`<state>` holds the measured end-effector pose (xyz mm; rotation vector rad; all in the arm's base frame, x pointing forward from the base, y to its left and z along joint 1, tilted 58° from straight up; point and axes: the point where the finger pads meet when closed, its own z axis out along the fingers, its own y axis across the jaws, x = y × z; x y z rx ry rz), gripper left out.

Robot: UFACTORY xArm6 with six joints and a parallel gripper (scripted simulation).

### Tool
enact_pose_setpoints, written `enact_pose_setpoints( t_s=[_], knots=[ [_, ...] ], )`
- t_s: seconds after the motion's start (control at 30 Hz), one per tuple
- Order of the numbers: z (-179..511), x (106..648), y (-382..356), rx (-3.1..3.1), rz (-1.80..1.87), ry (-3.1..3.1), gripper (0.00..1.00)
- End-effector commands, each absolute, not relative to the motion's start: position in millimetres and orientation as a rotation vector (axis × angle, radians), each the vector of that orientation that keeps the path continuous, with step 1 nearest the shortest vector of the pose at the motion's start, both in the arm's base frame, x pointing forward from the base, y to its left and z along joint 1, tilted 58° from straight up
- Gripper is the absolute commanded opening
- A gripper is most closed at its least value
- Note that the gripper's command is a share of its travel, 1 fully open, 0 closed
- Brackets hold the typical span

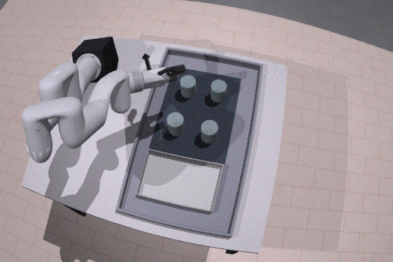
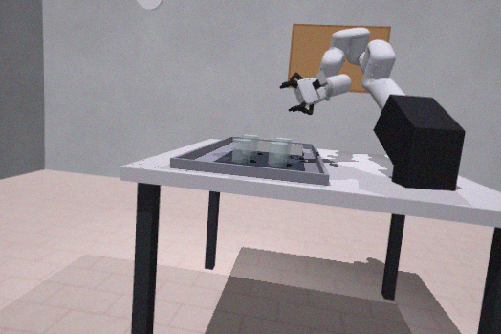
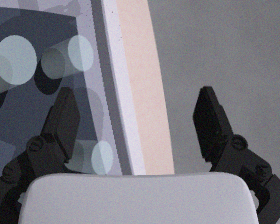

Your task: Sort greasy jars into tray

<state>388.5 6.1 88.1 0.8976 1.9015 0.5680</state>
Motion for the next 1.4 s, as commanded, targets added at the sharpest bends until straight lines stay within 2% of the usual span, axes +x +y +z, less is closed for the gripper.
enact_pose_setpoints(
  t_s=[0.0, 1.37],
  knots=[
    [89.2, 391.7, 6.2, 0.983, 0.554, 1.824, 1.0],
    [96.5, 414.3, -0.1, 1.547, 0.475, 1.202, 1.0]
  ],
)
